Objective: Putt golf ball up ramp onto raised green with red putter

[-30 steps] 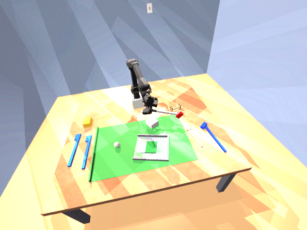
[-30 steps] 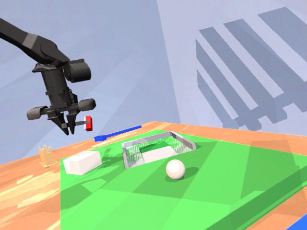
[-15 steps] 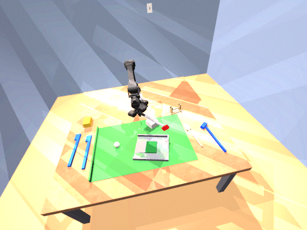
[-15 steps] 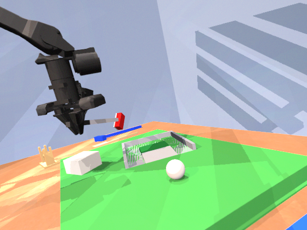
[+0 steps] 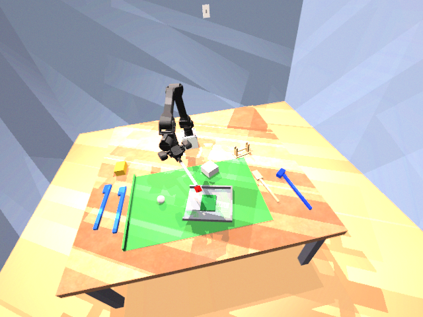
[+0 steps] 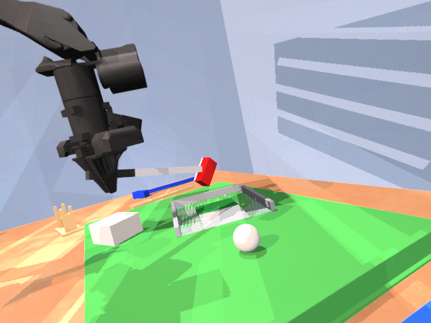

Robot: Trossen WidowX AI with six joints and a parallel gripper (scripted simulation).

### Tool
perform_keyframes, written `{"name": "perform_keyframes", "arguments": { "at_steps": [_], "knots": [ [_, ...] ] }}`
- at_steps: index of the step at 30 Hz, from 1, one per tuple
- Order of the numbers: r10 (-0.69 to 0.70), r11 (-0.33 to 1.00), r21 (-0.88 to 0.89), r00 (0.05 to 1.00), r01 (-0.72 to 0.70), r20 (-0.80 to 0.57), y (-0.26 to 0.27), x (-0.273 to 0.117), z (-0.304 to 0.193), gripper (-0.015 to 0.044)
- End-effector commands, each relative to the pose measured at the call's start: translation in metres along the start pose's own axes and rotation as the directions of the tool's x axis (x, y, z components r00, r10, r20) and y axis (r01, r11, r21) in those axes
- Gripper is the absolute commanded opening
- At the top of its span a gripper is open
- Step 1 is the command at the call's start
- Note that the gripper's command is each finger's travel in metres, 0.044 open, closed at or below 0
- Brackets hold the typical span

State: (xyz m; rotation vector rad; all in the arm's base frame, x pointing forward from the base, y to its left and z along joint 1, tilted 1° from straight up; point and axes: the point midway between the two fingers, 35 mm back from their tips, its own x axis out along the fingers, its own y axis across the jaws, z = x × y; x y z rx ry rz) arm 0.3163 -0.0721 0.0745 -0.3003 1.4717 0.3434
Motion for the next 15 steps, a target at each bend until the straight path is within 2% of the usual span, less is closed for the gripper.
{"name": "perform_keyframes", "arguments": {
  "at_steps": [1, 15],
  "knots": [
    [-0.018, 0.995, 0.099, 1.000, 0.018, -0.003, -0.019, -0.005, -0.010, 0.0000],
    [-0.047, 0.877, 0.476, 0.998, 0.064, -0.049, -0.081, -0.017, -0.070, 0.0000]
  ]
}}
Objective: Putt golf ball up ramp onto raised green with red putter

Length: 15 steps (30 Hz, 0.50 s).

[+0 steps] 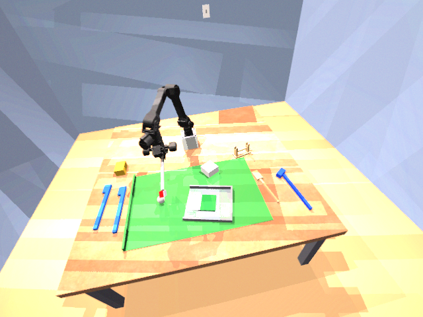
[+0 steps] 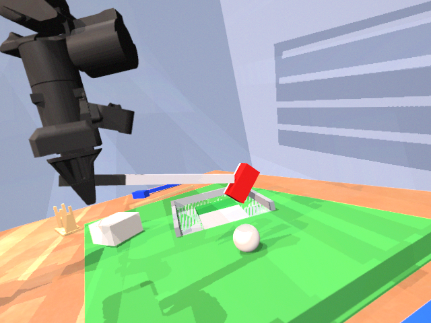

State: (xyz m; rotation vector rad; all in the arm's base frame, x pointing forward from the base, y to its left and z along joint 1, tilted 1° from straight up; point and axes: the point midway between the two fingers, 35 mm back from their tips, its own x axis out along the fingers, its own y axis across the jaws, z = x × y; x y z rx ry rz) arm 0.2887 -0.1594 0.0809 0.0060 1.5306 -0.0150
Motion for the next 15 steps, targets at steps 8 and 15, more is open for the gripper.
{"name": "perform_keyframes", "arguments": {
  "at_steps": [8, 15],
  "knots": [
    [-0.027, 0.974, 0.225, 1.000, 0.030, -0.015, -0.045, -0.007, -0.021, 0.0000],
    [-0.027, 0.974, 0.225, 1.000, 0.030, -0.015, -0.046, 0.015, -0.021, 0.0000]
  ]
}}
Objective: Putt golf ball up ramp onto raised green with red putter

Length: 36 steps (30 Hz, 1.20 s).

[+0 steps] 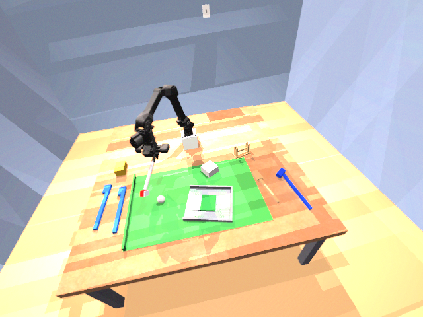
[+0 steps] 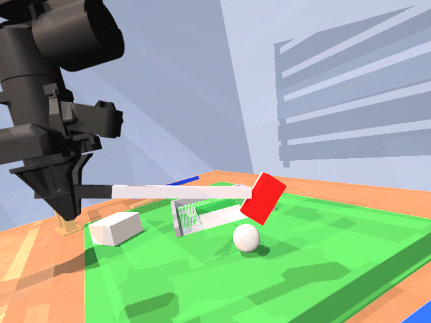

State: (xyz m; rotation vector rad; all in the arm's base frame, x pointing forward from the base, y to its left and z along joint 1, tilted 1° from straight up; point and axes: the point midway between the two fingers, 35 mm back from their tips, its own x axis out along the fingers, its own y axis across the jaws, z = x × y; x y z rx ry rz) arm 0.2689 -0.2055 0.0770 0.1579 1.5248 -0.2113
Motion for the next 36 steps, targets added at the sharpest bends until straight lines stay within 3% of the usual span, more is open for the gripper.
{"name": "perform_keyframes", "arguments": {
  "at_steps": [1, 26, 36],
  "knots": [
    [0.003, 1.000, 0.005, 1.000, -0.003, -0.010, 0.001, 0.017, -0.002, 0.0000],
    [0.003, 1.000, 0.005, 1.000, -0.003, -0.010, 0.001, 0.059, -0.003, 0.0000],
    [0.005, 1.000, 0.001, 1.000, -0.004, -0.010, 0.001, 0.057, -0.003, 0.0000]
  ]
}}
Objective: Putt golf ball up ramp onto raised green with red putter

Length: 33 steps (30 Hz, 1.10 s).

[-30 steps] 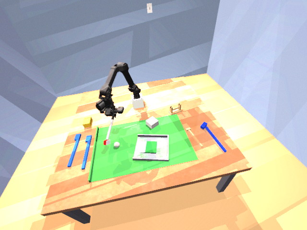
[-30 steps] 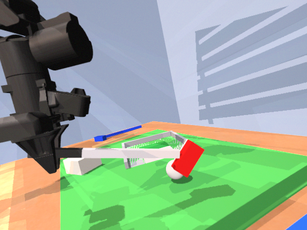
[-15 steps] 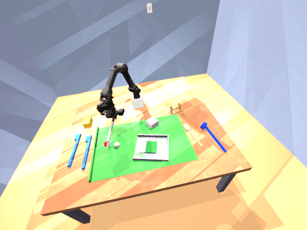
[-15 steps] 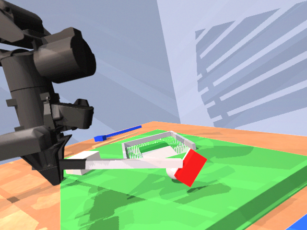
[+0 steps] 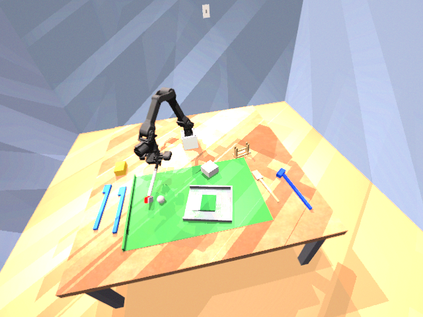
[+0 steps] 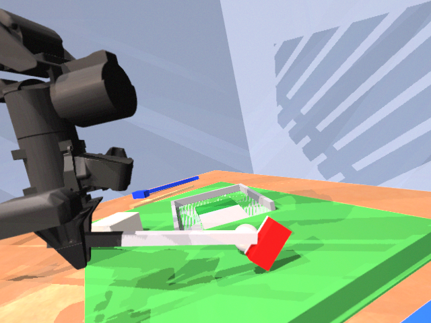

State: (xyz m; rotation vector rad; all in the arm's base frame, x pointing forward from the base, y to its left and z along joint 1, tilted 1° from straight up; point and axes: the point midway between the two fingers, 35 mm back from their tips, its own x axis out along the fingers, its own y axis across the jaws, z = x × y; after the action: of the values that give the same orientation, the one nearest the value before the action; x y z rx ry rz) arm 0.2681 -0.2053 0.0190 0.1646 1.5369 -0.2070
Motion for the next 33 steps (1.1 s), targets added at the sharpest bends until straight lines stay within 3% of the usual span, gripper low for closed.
{"name": "perform_keyframes", "arguments": {
  "at_steps": [1, 10, 18, 27, 33],
  "knots": [
    [-0.001, 1.000, 0.000, 1.000, 0.001, 0.002, 0.000, -0.001, 0.001, 0.0000],
    [-0.005, 1.000, 0.004, 1.000, 0.005, 0.003, -0.030, 0.002, 0.000, 0.0000],
    [0.001, 1.000, 0.010, 1.000, -0.001, -0.001, -0.025, 0.003, -0.001, 0.0000],
    [0.006, 1.000, 0.005, 1.000, -0.006, 0.003, 0.099, 0.002, 0.001, 0.0000],
    [0.006, 1.000, 0.004, 1.000, -0.006, 0.003, 0.109, -0.005, 0.000, 0.0000]
  ]
}}
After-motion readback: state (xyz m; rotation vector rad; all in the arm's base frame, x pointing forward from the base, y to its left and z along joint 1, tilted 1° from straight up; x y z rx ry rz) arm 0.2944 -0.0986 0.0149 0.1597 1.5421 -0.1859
